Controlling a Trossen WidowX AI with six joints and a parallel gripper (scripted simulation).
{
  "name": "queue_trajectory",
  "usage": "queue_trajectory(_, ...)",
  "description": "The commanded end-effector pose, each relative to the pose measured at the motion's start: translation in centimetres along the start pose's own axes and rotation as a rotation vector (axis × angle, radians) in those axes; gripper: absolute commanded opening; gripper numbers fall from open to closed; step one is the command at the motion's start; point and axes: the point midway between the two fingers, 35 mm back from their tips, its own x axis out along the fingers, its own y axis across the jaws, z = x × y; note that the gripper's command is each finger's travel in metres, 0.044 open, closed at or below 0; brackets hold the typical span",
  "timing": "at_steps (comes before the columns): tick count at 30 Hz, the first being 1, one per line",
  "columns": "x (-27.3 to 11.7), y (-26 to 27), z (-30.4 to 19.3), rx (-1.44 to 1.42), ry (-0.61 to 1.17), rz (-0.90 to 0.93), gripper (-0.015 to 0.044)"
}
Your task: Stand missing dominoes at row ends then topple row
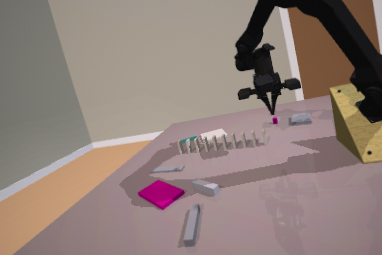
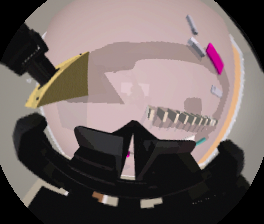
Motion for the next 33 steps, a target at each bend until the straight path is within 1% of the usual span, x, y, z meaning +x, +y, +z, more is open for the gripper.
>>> queue_trajectory(1, 0.0, -0.1, 0.0, -0.007, -0.003, -0.006, 0.0)
queue_trajectory(3, 0.3, -0.1, 0.0, -0.007, -0.002, -0.006, 0.0)
queue_trajectory(4, 1.1, -0.2, 0.0, -0.007, -0.002, -0.006, 0.0)
queue_trajectory(7, 5.8, -0.3, -0.1, -0.007, -0.003, -0.007, 0.0)
queue_trajectory(9, 7.8, -0.1, 0.1, -0.008, -0.006, -0.006, 0.0)
queue_trajectory(16, 8.1, -0.2, 0.1, -0.008, -0.007, -0.006, 0.0)
queue_trajectory(33, 8.0, -3.0, 0.1, -0.009, -0.006, -0.008, 0.0)
